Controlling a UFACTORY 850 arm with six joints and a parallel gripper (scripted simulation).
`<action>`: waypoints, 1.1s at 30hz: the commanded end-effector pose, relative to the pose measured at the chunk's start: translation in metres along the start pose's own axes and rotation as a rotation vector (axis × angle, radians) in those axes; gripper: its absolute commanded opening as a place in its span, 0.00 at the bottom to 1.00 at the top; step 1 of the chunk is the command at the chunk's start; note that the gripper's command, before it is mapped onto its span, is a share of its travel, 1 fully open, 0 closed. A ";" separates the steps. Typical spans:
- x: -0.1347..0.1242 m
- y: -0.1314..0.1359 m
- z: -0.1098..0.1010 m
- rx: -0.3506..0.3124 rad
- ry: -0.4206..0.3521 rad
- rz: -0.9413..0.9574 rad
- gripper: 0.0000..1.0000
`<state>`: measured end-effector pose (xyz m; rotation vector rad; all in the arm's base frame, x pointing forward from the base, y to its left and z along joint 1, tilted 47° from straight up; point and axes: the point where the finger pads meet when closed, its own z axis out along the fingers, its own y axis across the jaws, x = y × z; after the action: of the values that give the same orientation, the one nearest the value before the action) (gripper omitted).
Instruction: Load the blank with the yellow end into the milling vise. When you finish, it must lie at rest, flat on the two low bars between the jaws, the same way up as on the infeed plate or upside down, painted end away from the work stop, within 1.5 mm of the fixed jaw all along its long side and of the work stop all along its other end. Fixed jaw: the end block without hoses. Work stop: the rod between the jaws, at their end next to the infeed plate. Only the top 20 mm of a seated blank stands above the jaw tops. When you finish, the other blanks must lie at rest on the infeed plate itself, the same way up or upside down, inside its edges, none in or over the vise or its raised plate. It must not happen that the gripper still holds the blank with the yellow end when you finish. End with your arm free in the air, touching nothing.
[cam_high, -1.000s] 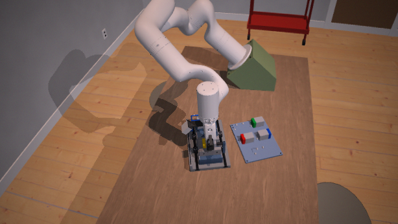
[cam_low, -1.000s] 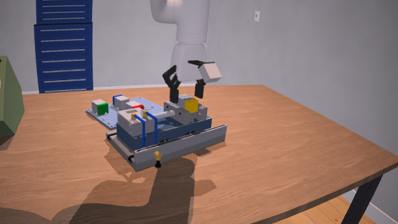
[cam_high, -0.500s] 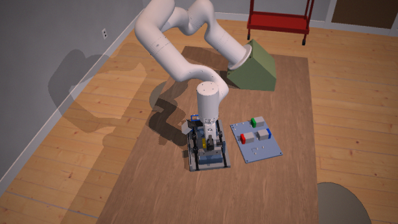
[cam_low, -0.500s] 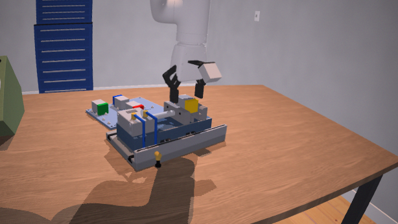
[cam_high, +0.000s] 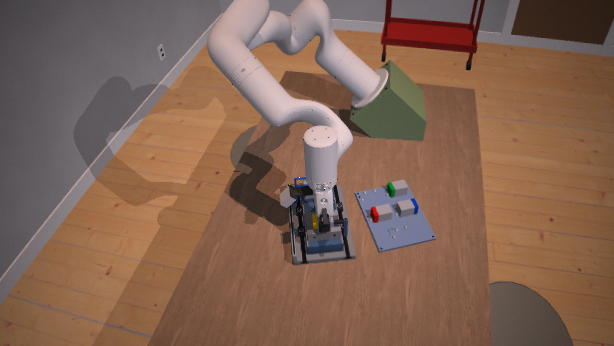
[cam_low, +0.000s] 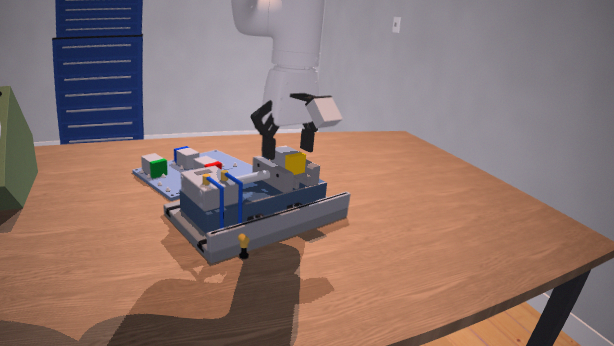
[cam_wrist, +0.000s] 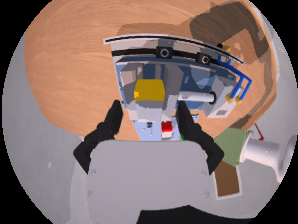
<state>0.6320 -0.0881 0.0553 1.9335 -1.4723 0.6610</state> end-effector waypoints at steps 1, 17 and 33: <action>0.000 -0.001 -0.001 0.002 0.000 0.001 1.00; 0.000 -0.001 -0.004 0.001 0.000 0.000 1.00; 0.000 -0.001 -0.007 0.001 0.000 0.000 1.00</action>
<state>0.6318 -0.0840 0.0593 1.9335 -1.4722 0.6607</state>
